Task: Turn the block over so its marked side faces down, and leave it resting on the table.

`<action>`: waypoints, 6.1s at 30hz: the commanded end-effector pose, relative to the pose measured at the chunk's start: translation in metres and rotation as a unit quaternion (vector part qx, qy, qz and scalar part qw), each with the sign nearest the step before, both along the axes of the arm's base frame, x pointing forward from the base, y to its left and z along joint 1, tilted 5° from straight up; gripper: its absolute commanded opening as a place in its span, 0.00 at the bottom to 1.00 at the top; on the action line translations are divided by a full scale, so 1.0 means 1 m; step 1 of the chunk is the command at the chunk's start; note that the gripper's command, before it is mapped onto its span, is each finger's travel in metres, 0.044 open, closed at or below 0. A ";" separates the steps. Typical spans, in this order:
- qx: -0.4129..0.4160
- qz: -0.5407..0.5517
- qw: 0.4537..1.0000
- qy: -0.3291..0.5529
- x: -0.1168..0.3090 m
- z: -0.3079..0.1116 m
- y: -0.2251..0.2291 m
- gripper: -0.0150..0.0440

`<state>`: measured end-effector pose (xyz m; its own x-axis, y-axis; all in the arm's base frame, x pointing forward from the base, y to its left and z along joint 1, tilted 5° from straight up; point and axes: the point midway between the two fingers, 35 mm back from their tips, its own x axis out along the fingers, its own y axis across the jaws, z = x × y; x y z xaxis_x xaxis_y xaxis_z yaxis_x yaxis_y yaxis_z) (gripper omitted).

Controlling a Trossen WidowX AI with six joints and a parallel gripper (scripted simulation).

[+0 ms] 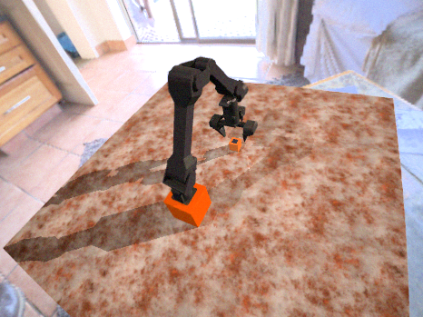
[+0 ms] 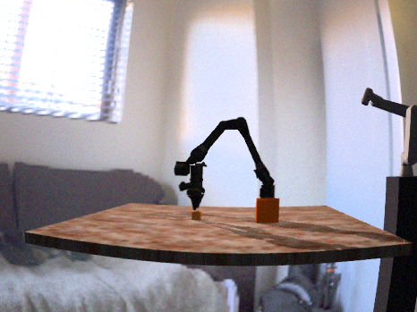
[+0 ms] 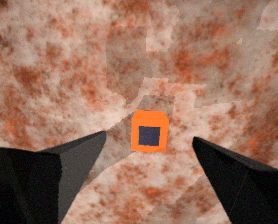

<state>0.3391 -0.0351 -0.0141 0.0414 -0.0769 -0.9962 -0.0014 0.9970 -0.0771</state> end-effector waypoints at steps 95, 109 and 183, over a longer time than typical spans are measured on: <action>0.002 0.024 0.956 -0.294 -0.001 -0.024 -0.002 0.25; 0.004 0.029 0.926 -0.377 0.003 -0.043 -0.004 0.25; 0.000 0.042 0.868 -0.494 -0.014 -0.035 -0.003 1.00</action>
